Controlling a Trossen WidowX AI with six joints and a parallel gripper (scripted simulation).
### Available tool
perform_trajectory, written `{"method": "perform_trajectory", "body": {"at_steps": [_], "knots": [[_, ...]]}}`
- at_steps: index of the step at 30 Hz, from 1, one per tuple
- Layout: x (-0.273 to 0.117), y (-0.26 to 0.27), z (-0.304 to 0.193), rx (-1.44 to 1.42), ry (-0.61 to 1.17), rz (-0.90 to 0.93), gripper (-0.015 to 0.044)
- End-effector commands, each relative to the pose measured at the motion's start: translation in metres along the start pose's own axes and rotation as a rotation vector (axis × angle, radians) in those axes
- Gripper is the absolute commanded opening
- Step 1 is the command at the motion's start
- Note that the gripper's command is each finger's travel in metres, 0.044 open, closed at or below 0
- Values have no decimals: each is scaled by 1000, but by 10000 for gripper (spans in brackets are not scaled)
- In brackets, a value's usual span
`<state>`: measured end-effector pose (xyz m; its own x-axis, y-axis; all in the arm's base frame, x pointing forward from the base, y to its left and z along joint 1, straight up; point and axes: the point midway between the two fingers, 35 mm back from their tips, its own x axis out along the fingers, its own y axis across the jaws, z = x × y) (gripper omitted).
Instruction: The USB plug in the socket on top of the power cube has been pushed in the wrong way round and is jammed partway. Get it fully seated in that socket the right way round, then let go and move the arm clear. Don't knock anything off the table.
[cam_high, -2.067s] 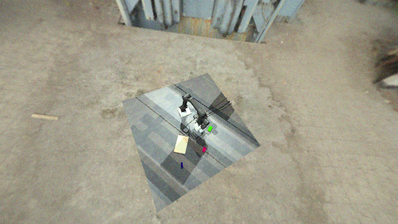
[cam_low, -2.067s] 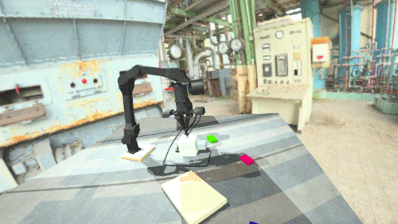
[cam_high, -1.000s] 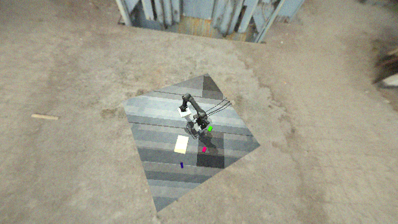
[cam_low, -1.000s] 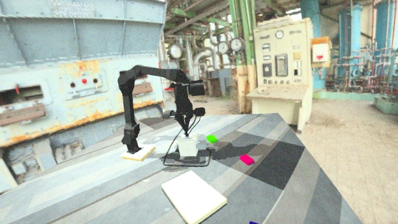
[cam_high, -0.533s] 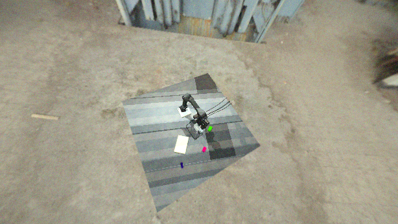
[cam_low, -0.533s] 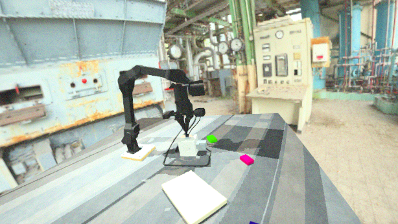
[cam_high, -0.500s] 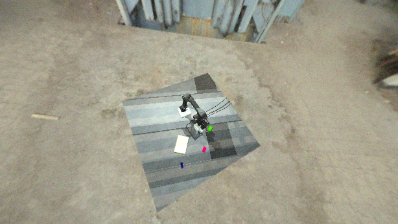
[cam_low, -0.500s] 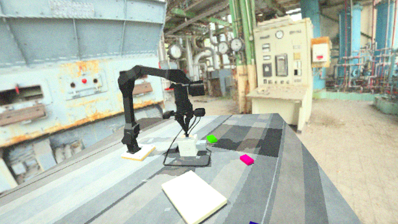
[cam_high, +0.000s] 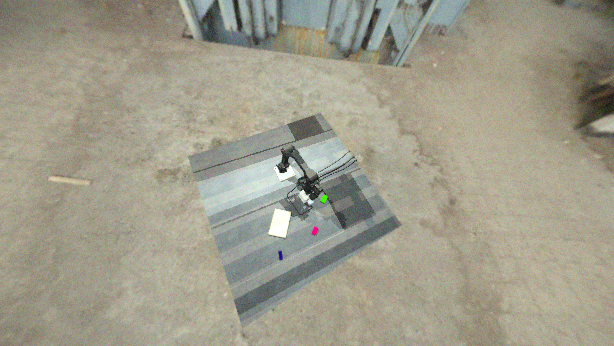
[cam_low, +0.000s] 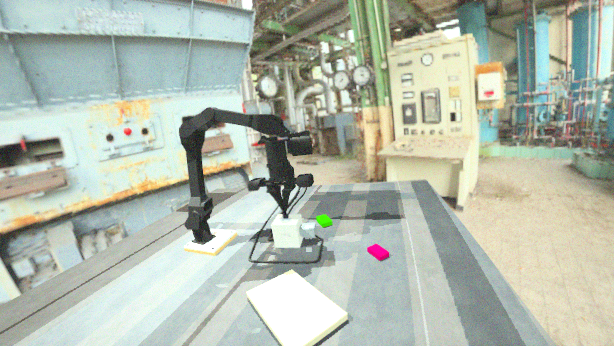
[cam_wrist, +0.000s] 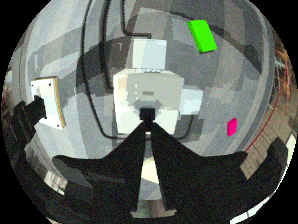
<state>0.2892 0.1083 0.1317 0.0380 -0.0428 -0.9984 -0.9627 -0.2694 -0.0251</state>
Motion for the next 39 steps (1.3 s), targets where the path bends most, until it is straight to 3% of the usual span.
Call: {"method": "perform_trajectory", "body": {"at_steps": [1,39], "knots": [[1,0,0,5,3,-1,0],[6,0,0,5,3,-1,0]]}}
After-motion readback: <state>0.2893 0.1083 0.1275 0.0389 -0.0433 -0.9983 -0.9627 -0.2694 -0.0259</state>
